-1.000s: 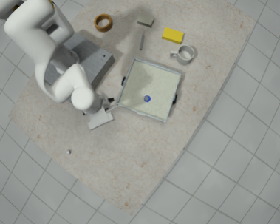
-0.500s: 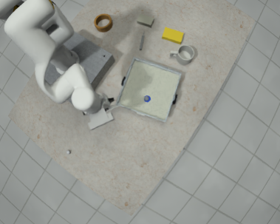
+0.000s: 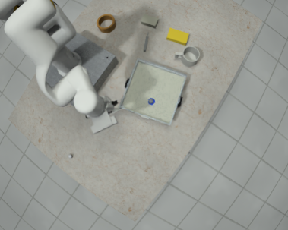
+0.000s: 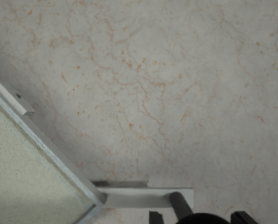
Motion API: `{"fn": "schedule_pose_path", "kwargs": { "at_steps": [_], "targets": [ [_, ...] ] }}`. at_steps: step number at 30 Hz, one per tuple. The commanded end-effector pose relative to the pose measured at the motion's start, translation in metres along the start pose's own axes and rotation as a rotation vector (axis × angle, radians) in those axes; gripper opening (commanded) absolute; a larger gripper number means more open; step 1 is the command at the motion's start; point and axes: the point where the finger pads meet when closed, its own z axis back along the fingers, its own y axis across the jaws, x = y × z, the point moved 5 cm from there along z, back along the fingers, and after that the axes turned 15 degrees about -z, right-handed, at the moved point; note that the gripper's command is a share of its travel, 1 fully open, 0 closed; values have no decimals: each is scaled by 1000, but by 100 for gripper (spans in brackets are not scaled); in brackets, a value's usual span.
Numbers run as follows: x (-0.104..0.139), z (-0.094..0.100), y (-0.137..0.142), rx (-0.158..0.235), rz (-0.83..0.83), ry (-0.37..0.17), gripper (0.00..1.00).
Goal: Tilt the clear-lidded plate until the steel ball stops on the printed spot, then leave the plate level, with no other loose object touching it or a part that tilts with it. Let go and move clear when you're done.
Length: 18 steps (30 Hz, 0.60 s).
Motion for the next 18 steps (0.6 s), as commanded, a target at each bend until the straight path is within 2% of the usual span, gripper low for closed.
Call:
{"fn": "schedule_pose_path", "kwargs": {
  "at_steps": [1, 18],
  "targets": [
    [-1, 1, -1, -3, 1, 4, 0],
    [1, -1, 1, -3, -1, 4, 0]
  ]
}}
